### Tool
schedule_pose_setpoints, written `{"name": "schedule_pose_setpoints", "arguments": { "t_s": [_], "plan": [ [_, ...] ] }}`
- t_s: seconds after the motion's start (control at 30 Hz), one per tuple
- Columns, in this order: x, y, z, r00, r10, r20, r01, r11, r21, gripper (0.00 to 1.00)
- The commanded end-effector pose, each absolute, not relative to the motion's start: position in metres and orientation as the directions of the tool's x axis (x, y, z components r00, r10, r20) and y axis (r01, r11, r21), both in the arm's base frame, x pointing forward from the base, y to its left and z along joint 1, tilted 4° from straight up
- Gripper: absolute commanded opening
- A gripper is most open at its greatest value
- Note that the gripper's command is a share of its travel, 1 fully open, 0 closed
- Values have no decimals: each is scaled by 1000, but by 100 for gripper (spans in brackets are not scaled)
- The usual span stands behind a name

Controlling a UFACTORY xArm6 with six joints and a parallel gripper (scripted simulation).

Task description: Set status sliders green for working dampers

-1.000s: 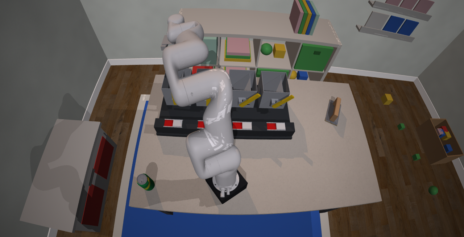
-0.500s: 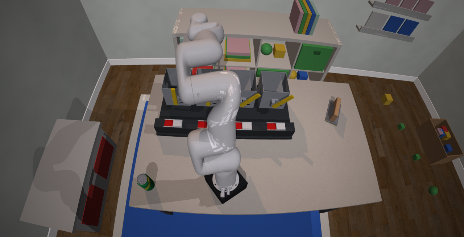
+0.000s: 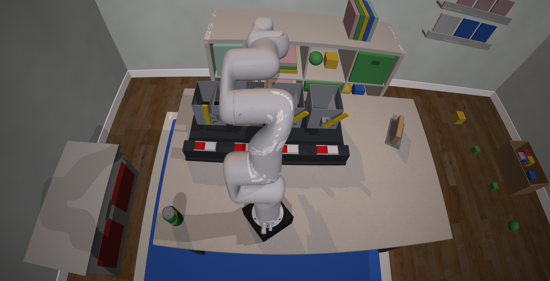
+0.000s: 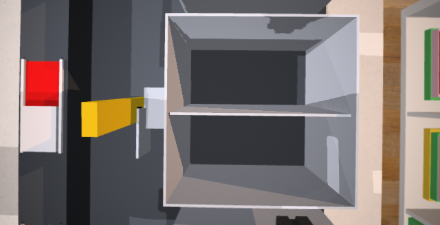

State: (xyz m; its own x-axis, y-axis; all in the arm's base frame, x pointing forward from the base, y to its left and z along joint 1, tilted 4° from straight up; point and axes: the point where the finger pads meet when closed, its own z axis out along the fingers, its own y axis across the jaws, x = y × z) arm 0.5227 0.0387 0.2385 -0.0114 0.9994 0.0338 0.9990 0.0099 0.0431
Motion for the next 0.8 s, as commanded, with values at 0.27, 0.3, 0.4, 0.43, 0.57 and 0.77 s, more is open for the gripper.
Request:
{"name": "schedule_pose_setpoints", "arguments": {
  "t_s": [0.27, 0.3, 0.4, 0.43, 0.57, 0.77],
  "plan": [
    [517, 8, 238, -14, 999, 38, 999, 12, 52, 0],
    [517, 8, 238, -14, 999, 38, 999, 12, 52, 0],
    [518, 9, 237, -14, 999, 38, 999, 12, 52, 0],
    [518, 9, 237, -14, 999, 38, 999, 12, 52, 0],
    [518, 9, 234, -14, 999, 38, 999, 12, 52, 0],
    [518, 9, 231, -14, 999, 38, 999, 12, 52, 0]
  ]
}}
